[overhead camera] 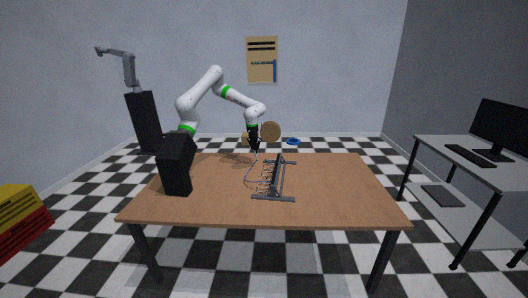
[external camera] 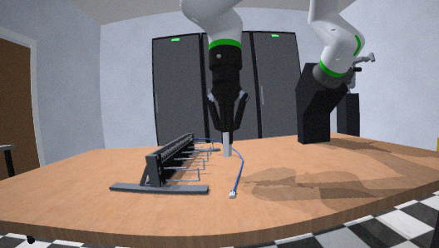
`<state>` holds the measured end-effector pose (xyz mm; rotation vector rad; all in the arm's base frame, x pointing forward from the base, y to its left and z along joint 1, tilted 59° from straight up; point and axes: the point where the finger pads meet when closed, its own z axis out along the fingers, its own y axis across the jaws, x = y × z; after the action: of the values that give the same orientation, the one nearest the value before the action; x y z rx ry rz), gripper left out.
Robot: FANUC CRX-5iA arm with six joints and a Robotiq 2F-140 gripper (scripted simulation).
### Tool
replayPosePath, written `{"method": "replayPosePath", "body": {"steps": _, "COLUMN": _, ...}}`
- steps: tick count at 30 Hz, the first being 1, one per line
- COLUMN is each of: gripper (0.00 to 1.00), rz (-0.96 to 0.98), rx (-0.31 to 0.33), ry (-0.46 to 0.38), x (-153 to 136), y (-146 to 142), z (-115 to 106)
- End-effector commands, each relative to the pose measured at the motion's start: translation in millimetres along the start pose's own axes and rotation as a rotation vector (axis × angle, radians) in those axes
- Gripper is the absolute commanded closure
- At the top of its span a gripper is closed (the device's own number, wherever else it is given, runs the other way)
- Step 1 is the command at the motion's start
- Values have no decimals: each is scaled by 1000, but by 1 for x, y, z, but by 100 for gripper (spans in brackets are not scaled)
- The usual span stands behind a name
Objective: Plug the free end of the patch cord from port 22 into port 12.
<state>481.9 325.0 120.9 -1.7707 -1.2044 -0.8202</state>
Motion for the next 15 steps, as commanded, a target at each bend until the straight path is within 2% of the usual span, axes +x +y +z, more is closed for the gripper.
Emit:
{"method": "replayPosePath", "body": {"steps": 1, "gripper": 100, "rz": -112, "rx": 22, "ry": -66, "x": 37, "y": -19, "z": 4}}
{"method": "replayPosePath", "body": {"steps": 5, "gripper": 100, "rz": -170, "rx": 28, "ry": -87, "x": 56, "y": -30, "z": 4}}
{"method": "replayPosePath", "body": {"steps": 15, "gripper": 100, "rz": -174, "rx": 28, "ry": -89, "x": 58, "y": -31, "z": 5}}
